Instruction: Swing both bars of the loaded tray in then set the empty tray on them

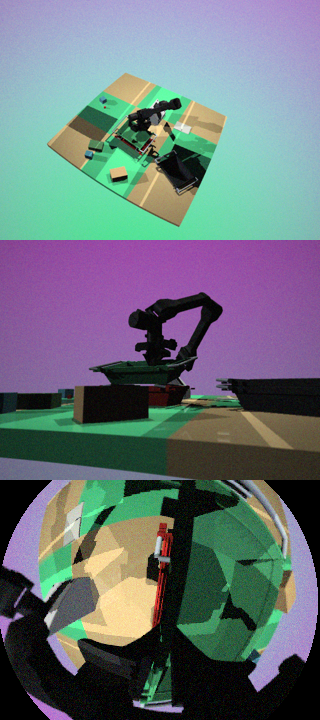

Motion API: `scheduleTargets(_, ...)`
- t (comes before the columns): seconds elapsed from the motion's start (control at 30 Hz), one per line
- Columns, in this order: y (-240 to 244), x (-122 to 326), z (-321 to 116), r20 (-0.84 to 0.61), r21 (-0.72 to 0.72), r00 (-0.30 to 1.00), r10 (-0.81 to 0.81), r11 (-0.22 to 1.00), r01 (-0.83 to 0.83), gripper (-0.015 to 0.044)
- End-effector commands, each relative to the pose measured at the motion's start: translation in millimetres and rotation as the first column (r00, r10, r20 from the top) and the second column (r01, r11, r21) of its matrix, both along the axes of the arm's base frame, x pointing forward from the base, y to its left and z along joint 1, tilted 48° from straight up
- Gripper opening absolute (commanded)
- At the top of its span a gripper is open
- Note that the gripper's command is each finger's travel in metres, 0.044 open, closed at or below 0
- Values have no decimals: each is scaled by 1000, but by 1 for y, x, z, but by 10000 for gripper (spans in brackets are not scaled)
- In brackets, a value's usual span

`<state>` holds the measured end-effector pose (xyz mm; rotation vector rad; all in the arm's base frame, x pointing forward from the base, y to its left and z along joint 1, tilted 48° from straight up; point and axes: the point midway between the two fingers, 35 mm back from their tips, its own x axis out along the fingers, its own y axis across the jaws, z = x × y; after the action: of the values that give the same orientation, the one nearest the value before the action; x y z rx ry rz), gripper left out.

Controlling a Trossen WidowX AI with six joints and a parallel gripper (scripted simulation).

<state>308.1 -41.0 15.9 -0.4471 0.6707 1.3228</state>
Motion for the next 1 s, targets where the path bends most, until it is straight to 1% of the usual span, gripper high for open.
scheduleTargets(0.0,5,-3,-1,-12,3,1000,14,1000,-14,0)
scheduleTargets(0.97,3,-1,-2,-3,1,1000,4,1000,-4,0)
